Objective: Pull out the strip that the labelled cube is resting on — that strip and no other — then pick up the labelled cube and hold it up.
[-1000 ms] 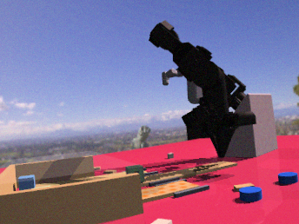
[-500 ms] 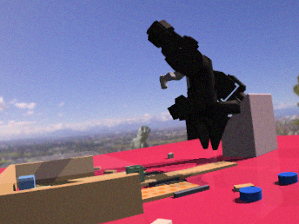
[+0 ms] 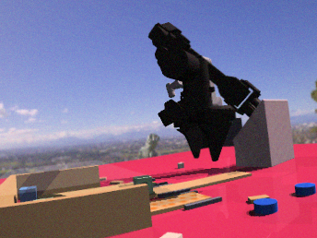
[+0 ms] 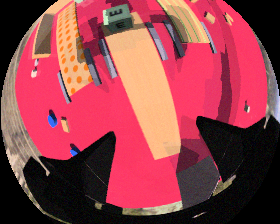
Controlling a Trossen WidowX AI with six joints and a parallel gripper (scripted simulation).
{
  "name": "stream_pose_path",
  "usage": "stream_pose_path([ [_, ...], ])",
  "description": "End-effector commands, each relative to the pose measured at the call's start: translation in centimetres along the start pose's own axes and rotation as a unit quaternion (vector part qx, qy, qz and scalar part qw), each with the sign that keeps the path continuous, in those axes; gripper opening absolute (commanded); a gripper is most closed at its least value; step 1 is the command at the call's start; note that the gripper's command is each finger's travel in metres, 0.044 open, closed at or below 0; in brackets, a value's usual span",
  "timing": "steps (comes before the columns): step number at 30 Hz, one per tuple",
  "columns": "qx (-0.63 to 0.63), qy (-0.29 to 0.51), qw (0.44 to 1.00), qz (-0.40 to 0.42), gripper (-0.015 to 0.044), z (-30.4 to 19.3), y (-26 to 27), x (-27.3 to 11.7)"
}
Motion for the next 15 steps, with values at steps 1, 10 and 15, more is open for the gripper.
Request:
stream_pose_path([
  [1,-0.002,-0.003,1.0,-0.002,0.044,1.5,0.1,-0.2],
  [10,-0.001,-0.004,1.0,-0.002,0.044,4.3,0.3,-0.6],
  [15,-0.001,-0.004,1.0,-0.002,0.044,5.8,0.5,-0.8],
])
Point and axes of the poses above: the point midway between the two fingers, 35 mm back from their tips, its own x axis out along the fingers, its own y axis across the jaws, z = x × y, the point moved 7 cm from there along -x, back along the fingers, and after that the axes turned 4 degrees about -x, right-handed, at the moved point
